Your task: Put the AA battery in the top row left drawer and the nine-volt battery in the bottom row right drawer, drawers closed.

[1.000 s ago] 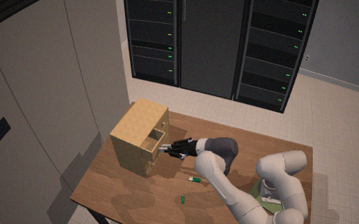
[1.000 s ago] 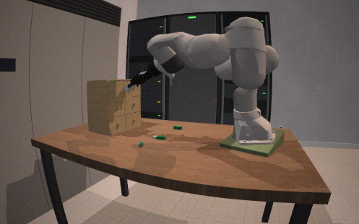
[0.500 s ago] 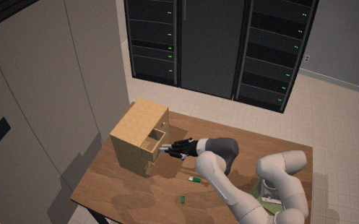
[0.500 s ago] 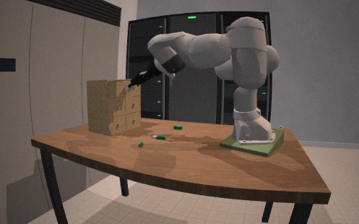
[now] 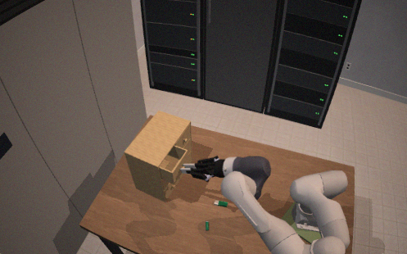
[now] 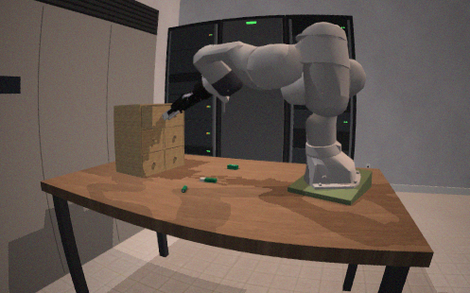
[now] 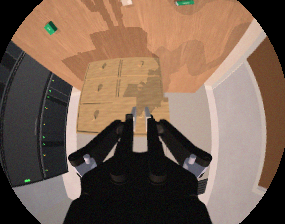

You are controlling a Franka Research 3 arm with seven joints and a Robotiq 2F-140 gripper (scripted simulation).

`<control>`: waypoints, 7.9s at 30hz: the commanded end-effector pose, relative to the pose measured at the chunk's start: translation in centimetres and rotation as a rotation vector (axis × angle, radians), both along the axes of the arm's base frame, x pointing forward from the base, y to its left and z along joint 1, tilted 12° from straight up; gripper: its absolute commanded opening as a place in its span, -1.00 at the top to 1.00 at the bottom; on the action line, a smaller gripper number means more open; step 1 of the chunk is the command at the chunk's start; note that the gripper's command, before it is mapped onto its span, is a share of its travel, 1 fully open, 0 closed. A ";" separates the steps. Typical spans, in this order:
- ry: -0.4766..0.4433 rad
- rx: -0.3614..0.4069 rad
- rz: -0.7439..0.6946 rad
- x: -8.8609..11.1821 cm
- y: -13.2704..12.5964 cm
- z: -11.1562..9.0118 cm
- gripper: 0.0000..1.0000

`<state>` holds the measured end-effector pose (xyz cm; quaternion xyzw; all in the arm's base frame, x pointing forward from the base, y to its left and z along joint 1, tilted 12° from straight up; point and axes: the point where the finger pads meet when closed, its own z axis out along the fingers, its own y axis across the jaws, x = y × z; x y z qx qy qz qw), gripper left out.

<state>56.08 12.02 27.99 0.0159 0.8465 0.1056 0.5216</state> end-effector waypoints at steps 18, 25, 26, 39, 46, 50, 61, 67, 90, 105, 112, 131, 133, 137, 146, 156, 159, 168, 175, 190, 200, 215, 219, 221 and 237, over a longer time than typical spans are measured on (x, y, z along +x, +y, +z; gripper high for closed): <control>0.001 0.001 -0.003 -1.2 -0.2 -0.1 0.60; 0.001 0.001 -0.003 -3.7 -0.4 -0.2 0.60; 0.001 0.001 -0.003 -4.1 -0.4 -0.2 0.60; 0.001 0.001 -0.003 -6.7 -0.7 0.2 0.60; 0.001 0.001 -0.003 -9.2 -1.1 1.0 0.60; 0.001 0.001 -0.003 -10.1 -1.2 1.3 0.60; 0.008 0.000 -0.002 -10.2 -1.2 1.4 0.60; 0.037 -0.002 0.004 -10.5 -1.3 1.7 0.60; 0.507 -0.041 0.099 -15.4 -2.5 5.9 0.60; 0.894 -0.074 0.176 -19.4 -3.6 9.3 0.60; 0.975 -0.081 0.192 -20.3 -3.8 10.0 0.60; 1.024 -0.085 0.202 -20.8 -3.9 10.5 0.60; 1.024 -0.085 0.202 -20.8 -3.9 10.5 0.60; 1.024 -0.085 0.202 -20.8 -3.9 10.5 0.60; 1.020 -0.086 0.208 -20.7 -3.9 10.4 0.60; 0.917 -0.354 0.590 -16.6 -2.2 4.6 0.60; 0.898 -0.403 0.670 -15.7 -1.3 2.7 0.60; 0.812 -0.558 0.903 -14.1 1.1 -1.4 0.60; 0.718 -0.690 1.090 -13.6 2.5 -3.5 0.60; 0.498 -0.939 1.464 -13.3 7.3 -9.0 0.60; 0.351 -1.068 1.660 -13.8 10.0 -11.7 0.60; 0.191 -1.187 1.839 -14.8 13.0 -14.1 0.60; 0.191 -1.187 1.839 -14.8 13.0 -14.1 0.65; 0.191 -1.187 1.839 -14.8 13.0 -14.1 0.65; 0.191 -1.187 1.839 -14.8 13.0 -14.1 0.65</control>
